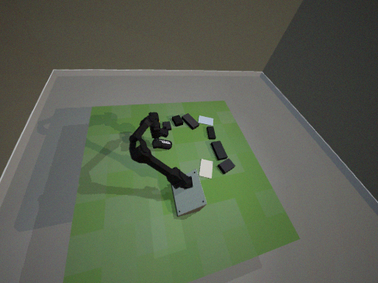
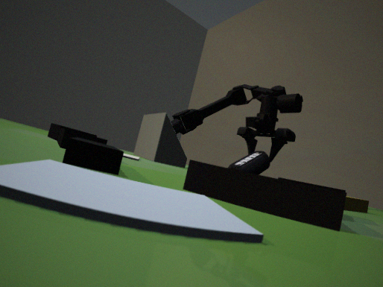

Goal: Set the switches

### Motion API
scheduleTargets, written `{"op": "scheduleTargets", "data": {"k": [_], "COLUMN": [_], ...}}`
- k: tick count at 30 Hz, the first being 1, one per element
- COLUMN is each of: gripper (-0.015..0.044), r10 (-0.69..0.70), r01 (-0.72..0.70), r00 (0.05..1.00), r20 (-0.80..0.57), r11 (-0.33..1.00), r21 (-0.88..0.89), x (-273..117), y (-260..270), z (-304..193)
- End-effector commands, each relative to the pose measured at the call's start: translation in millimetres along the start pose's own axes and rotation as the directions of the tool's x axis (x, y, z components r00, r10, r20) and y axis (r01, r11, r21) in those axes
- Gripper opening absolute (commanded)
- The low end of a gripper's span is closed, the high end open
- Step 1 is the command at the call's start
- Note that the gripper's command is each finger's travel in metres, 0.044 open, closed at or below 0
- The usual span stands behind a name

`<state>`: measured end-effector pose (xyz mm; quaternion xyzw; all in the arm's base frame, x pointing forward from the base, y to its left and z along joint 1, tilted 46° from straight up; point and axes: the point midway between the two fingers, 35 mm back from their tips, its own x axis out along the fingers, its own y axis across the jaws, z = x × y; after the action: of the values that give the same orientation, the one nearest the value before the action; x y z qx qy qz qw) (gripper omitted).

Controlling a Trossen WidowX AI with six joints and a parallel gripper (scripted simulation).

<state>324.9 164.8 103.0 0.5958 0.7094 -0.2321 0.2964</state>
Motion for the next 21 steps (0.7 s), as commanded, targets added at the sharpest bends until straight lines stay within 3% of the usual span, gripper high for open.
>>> {"op": "scheduleTargets", "data": {"k": [1, 21], "gripper": [0.0336, 0.0336], "r10": [0.008, 0.008], "r01": [-0.008, -0.008], "r00": [1.000, 1.000], "r20": [0.005, 0.005], "r11": [1.000, 1.000], "r21": [0.001, 0.001], "x": [-5.0, -16.0], "y": [1.6, 1.5], "z": [4.8, 17.7]}}
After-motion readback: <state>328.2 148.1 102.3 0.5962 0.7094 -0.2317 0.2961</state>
